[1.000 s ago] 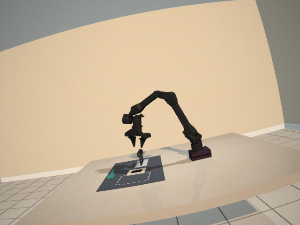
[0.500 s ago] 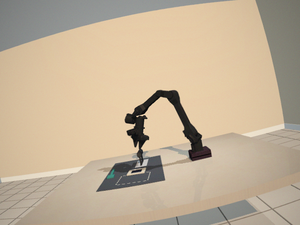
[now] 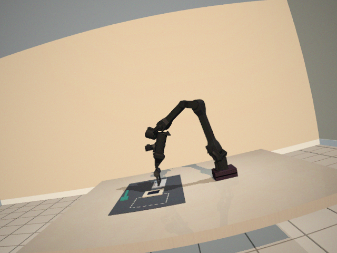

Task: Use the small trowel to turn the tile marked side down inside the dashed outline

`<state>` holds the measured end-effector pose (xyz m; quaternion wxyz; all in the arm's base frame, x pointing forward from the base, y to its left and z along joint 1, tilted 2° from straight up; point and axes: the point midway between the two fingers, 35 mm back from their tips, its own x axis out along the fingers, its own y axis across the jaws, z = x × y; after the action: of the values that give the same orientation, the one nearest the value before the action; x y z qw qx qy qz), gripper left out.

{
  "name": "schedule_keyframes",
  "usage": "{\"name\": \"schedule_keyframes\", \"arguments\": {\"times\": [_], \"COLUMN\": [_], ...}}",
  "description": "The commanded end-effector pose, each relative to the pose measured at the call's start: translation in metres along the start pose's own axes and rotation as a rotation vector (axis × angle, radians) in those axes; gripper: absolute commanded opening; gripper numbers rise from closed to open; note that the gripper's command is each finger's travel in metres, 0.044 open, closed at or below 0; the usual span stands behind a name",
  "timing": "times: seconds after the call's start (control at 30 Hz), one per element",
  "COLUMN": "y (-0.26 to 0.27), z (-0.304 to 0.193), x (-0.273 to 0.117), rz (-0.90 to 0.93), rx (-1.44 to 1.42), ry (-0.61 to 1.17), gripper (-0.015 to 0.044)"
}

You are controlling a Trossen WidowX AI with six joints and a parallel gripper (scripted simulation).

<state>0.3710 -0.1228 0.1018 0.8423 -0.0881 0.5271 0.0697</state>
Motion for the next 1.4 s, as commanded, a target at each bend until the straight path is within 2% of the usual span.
{"name": "schedule_keyframes", "arguments": {"times": [0.0,0.67,1.37], "y": [0.002,0.007,0.023], "z": [-0.004,-0.015,-0.031], "x": [0.003,0.009,0.009], "rz": [0.001,0.052,0.246], "rx": [0.114,0.751,1.415], "ry": [-0.026,-0.202,-0.345], "gripper": [0.0300,0.0300,0.0300]}}
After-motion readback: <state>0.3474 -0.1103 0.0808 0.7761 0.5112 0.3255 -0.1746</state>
